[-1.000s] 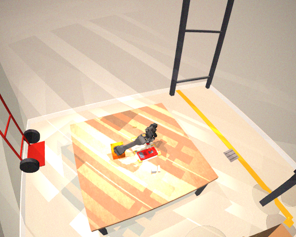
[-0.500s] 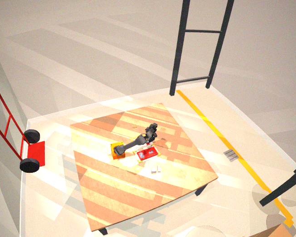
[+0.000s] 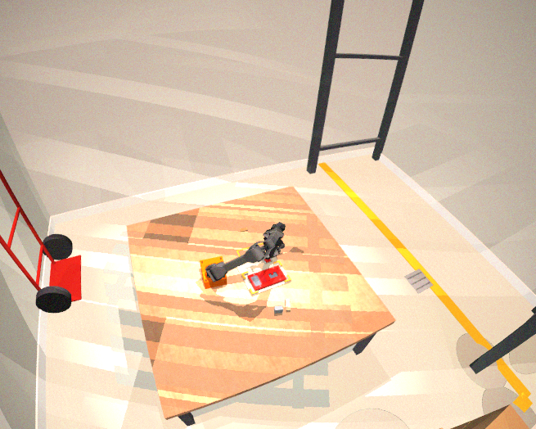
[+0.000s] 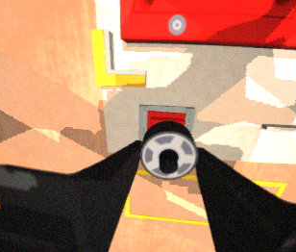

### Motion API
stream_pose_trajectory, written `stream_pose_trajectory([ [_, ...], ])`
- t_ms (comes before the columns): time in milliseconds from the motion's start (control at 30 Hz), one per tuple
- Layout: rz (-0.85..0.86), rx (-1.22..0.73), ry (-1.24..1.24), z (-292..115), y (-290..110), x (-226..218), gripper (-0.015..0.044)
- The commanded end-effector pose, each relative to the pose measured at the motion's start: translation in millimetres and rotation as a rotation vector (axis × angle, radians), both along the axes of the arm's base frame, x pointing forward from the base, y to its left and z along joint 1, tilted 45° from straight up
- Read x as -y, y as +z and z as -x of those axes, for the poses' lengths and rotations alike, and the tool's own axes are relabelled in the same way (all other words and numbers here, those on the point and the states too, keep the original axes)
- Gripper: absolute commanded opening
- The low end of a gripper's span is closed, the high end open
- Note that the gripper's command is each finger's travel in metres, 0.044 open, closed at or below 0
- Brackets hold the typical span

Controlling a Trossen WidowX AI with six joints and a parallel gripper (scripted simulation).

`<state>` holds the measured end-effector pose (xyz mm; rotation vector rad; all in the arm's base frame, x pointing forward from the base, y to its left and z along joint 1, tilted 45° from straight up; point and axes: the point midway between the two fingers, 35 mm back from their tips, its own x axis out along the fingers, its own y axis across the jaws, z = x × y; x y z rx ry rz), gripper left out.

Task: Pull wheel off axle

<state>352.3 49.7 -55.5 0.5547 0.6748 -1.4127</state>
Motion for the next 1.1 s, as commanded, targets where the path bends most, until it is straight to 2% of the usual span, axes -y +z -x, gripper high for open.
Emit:
stream_pose_trajectory([
  [0, -0.003, -0.002, 0.018, 2.7, 7.0, -10.0, 0.0],
  [1067, -0.003, 0.0, 0.022, 3.4, 14.7, -17.4, 0.0],
])
